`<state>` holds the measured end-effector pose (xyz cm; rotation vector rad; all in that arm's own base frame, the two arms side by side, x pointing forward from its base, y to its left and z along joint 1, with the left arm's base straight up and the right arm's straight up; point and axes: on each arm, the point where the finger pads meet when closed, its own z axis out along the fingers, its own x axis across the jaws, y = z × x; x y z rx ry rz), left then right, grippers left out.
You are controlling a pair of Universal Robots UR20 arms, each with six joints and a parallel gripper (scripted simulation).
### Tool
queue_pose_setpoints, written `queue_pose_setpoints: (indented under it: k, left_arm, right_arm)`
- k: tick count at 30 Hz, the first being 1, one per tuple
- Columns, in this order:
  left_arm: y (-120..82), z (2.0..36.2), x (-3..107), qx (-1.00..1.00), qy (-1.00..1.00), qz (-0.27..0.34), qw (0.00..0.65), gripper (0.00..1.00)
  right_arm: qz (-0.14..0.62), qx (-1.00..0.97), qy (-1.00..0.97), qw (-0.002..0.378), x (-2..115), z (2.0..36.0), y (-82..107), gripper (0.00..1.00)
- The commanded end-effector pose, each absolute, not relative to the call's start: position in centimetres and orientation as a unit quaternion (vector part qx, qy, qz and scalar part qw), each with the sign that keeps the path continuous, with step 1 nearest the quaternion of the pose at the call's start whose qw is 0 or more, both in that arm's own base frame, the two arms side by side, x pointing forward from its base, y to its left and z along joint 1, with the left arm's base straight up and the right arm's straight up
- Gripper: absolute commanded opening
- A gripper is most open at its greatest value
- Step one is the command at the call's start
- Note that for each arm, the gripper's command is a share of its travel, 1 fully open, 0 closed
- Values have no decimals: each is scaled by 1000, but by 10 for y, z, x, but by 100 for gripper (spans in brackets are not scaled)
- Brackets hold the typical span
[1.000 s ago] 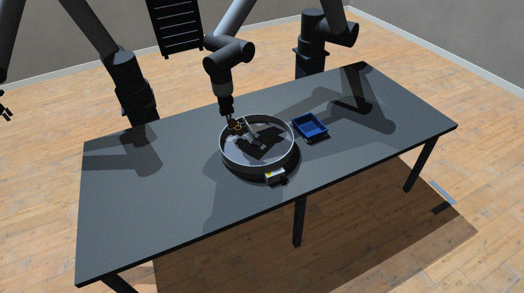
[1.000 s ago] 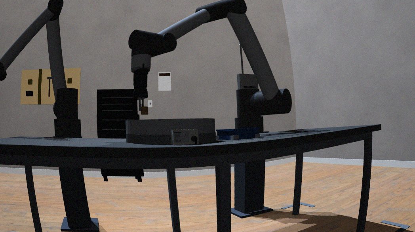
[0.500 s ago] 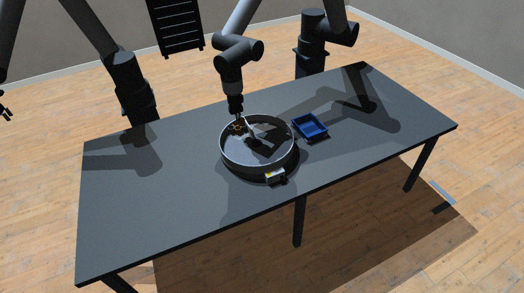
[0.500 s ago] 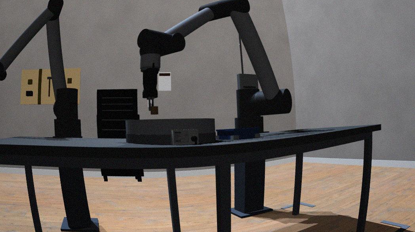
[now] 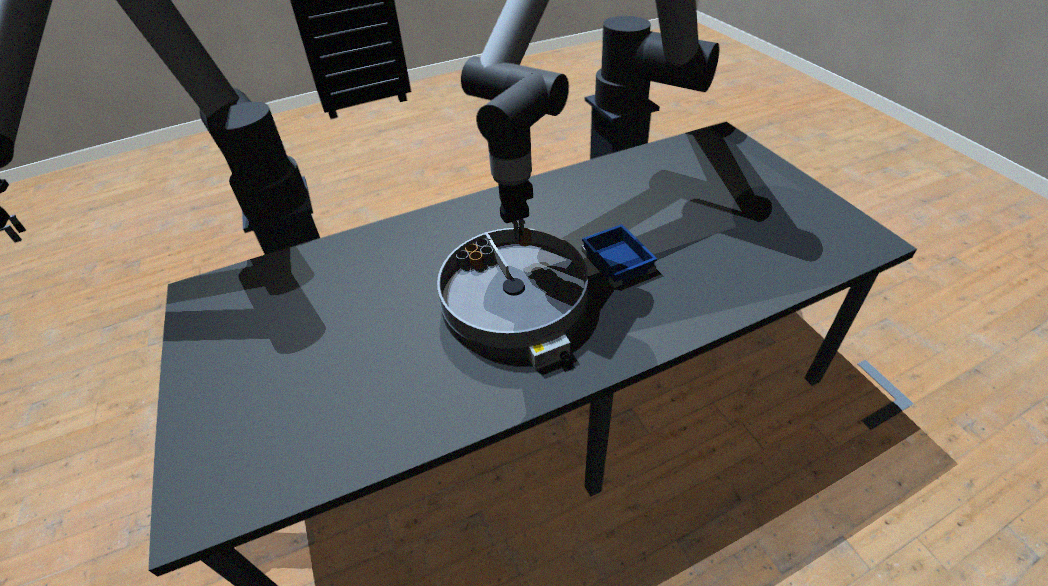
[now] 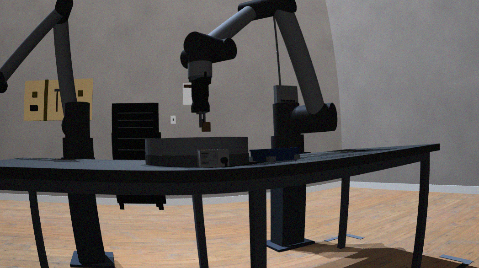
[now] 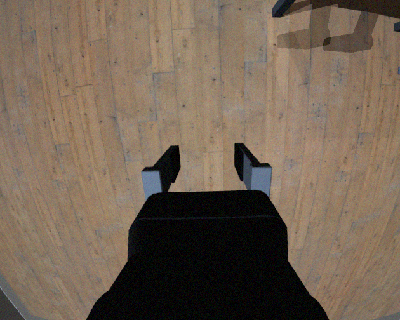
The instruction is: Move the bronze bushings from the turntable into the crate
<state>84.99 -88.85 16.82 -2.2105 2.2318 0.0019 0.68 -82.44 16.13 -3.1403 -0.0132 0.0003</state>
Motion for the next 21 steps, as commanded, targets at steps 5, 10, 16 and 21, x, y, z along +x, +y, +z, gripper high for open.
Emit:
queue_pose_setpoints:
  k: [5,10,16,21]
  left_arm:
    - [-799,170,872,-703,711,-1,0,0]
    - [-754,170,883,-703,711,-1,0,0]
    - [-698,170,897,-703,711,-1,0,0]
    - [-672,170,904,-703,711,-1,0,0]
  right_arm:
    - [0,-1000,-4,0,7,162,-825,100]
    - [0,-1000,-4,0,7,162,-825,100]
    - [0,-1000,-4,0,7,162,-825,100]
    - [0,-1000,-4,0,7,162,-825,100]
